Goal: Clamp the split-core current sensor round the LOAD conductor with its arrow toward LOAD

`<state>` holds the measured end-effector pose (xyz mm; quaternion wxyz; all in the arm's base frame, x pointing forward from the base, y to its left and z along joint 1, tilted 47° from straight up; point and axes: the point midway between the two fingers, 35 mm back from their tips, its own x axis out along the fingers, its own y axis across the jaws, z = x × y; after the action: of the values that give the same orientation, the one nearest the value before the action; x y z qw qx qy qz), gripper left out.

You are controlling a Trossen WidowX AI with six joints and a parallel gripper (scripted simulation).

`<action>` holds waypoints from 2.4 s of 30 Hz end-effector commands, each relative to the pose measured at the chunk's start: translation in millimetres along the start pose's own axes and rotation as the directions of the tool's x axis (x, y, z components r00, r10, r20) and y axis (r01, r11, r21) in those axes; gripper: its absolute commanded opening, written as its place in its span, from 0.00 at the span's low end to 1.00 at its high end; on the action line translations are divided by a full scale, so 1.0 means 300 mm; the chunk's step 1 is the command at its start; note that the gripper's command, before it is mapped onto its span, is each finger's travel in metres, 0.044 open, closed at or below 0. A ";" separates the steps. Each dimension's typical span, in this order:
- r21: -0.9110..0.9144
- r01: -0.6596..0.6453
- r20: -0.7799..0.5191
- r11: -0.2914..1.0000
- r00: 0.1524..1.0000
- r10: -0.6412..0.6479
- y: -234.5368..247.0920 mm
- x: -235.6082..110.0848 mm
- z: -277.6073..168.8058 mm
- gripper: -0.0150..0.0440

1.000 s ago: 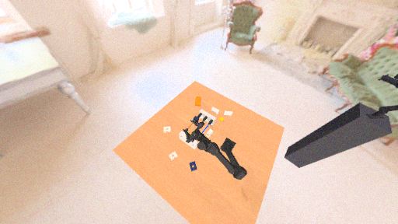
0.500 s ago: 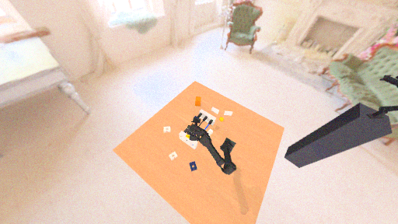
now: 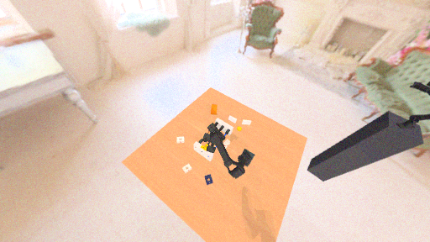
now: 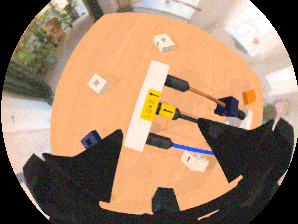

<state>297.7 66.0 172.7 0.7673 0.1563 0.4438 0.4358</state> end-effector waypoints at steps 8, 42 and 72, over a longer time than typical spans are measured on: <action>0.021 -0.043 0.008 0.999 0.999 0.043 0.011 -0.005 0.007 1.00; 0.457 0.151 -0.384 0.876 0.922 0.042 -0.438 0.015 -0.564 1.00; 0.457 0.150 -0.383 0.877 0.923 0.042 -0.432 0.166 -0.625 1.00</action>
<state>225.7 0.0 -36.6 0.6162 0.2377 0.6828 0.3124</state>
